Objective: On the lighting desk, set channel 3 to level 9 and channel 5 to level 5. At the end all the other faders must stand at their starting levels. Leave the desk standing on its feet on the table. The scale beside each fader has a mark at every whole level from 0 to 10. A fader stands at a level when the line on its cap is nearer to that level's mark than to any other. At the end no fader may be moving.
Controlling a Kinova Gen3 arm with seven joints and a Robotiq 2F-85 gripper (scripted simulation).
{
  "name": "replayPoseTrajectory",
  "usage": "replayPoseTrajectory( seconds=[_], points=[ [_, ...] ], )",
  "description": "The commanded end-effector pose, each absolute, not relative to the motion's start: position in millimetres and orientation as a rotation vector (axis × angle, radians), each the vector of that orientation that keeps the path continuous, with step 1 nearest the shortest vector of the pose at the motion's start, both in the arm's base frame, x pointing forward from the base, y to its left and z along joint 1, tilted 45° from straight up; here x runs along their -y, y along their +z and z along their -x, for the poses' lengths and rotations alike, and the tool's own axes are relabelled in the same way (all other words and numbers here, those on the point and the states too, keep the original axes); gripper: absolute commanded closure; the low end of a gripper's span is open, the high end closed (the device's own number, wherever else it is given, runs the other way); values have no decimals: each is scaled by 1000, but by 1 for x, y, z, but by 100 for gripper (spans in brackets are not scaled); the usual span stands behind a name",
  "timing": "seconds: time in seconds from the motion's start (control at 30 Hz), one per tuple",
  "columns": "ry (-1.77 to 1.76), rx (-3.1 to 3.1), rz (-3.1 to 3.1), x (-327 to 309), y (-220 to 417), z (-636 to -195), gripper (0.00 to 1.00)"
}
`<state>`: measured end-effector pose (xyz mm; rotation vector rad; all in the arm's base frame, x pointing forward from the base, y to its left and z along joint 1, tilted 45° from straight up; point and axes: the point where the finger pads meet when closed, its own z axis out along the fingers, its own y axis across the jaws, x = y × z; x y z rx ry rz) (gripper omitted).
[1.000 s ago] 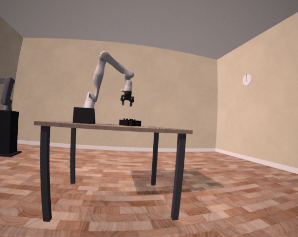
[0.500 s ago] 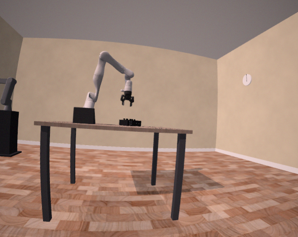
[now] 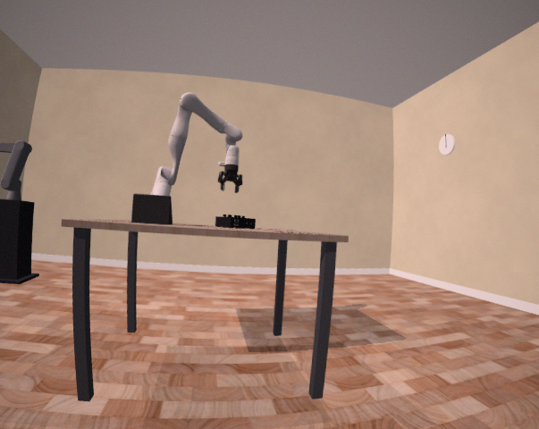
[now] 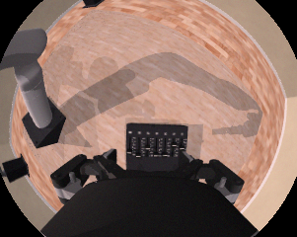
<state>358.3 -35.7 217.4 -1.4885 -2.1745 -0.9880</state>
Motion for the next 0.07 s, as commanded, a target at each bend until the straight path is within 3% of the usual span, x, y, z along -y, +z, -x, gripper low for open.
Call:
replayPoseTrajectory(
  seconds=[0.0,0.03],
  points=[
    [-989,2175,1490,36,218,-359,0],
    [-989,2175,1490,36,218,-359,0]
  ],
)
